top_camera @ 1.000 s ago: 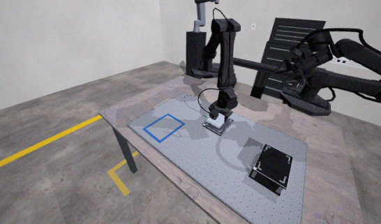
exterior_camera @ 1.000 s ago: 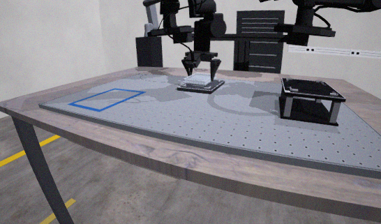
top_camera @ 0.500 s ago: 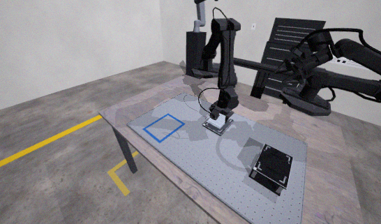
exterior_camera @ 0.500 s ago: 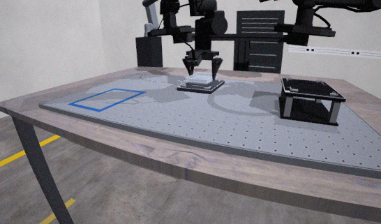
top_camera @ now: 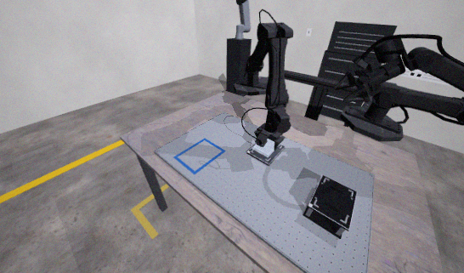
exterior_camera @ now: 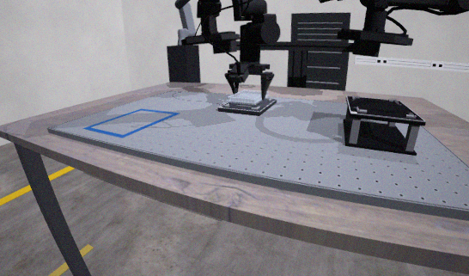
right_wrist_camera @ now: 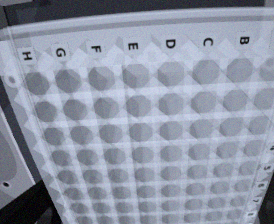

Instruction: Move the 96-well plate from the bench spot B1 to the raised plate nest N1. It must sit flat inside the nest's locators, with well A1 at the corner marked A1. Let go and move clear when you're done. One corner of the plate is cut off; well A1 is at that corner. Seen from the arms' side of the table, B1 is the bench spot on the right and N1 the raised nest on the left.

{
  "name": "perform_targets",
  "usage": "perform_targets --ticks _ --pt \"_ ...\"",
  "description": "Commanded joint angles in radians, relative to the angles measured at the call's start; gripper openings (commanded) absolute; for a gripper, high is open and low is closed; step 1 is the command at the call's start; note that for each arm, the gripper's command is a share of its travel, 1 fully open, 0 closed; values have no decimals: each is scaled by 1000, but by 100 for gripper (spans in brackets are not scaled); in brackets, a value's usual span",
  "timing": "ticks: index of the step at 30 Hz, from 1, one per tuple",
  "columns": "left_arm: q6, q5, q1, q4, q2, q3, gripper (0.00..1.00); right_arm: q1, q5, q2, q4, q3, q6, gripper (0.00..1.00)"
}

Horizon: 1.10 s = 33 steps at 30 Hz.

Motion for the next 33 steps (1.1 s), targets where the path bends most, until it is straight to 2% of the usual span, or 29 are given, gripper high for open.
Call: perform_targets --ticks 1,9,16,33 --pt "-7 -8 -10 -13 -11 6 100 -9 8 21 38 32 -9 82" --pt "-7 -8 -10 -13 -11 6 100 -13 1 78 87 38 -11 82" --pt "-7 -8 -10 -13 -11 6 100 0 -2 3 53 -28 11 82" --pt "-7 -8 -10 -13 -11 6 100 6 -2 -31 31 -38 11 82"
